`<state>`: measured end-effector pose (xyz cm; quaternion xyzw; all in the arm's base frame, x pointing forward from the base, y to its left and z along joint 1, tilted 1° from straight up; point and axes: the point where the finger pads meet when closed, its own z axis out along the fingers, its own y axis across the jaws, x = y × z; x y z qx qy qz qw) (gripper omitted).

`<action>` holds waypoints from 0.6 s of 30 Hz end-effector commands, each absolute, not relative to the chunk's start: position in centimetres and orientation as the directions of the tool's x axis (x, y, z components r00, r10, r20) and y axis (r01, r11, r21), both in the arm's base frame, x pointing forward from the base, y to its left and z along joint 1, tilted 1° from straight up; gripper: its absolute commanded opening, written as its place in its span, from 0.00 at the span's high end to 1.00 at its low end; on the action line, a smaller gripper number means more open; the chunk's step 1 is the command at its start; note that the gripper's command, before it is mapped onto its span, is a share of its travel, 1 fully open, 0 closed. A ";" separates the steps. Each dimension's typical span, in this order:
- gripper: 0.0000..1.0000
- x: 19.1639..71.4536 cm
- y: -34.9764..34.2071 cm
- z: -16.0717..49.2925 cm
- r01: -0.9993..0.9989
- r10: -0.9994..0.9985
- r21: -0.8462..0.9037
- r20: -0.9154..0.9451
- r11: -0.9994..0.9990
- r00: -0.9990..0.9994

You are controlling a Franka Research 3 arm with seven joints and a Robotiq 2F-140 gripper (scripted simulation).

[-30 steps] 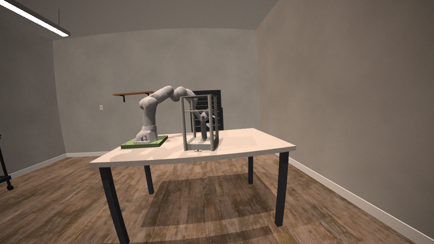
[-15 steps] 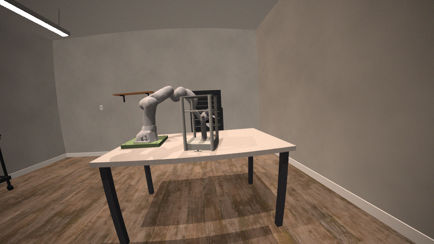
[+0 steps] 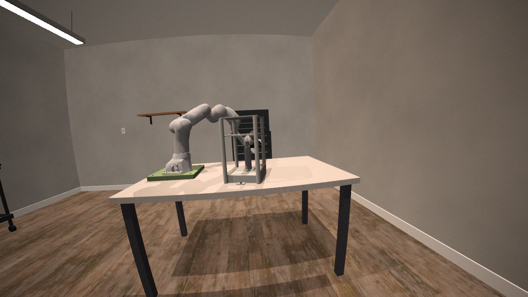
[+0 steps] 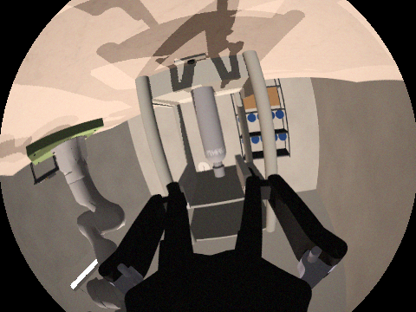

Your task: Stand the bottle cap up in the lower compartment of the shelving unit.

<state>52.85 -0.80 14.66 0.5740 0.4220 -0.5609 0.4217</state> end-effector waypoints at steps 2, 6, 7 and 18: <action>0.62 52.8 -0.8 16.0 0.957 0.009 0.004 -1.000 -0.289 0.007; 0.62 52.8 -0.8 16.5 0.957 0.009 0.004 -1.000 -0.289 0.007; 0.62 52.8 -0.8 16.8 0.957 0.009 0.004 -1.000 -0.289 0.007; 0.62 52.8 -0.9 20.2 0.957 0.009 0.004 -1.000 -0.289 0.007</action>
